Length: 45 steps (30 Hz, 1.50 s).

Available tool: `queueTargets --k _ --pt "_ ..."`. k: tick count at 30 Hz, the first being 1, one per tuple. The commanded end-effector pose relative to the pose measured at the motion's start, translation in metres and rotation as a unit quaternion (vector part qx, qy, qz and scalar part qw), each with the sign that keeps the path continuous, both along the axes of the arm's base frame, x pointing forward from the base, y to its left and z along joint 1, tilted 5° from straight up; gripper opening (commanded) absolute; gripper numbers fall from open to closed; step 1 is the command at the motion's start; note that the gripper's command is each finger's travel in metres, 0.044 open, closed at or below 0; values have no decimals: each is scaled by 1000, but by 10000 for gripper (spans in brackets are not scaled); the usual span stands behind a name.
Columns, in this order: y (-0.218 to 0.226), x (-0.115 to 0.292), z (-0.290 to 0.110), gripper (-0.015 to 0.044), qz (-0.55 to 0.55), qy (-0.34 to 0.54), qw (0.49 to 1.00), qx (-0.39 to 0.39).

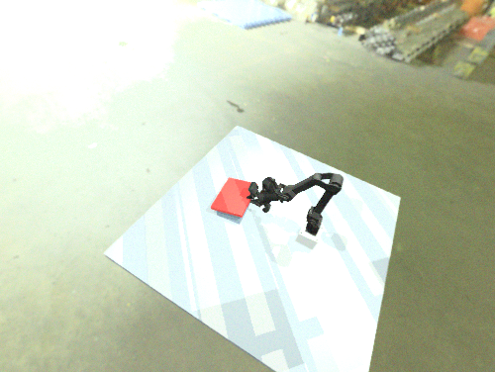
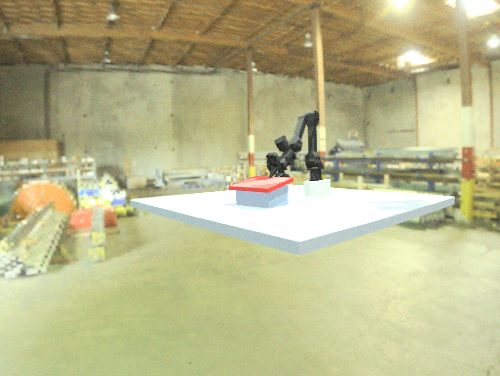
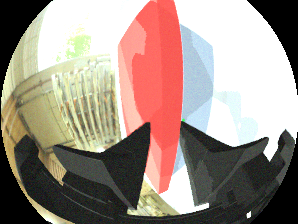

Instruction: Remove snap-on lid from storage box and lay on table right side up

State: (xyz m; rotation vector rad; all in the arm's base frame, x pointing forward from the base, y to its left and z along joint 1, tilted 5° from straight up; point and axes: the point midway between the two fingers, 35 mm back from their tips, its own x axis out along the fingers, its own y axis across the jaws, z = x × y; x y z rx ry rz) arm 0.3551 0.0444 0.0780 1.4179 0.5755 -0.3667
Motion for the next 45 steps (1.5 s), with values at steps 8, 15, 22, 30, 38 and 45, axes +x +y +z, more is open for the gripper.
queueTargets --k 8,15,22,30,38,45 --pt "1 2 15 0 0 0 1000 1" --pt "2 5 25 0 0 0 1000 1" --pt "3 8 34 0 0 0 1000 1" --pt "5 13 46 0 0 -1 1000 1" --pt "6 20 57 0 0 -1 1000 1" --pt "8 27 67 0 0 -1 1000 2"
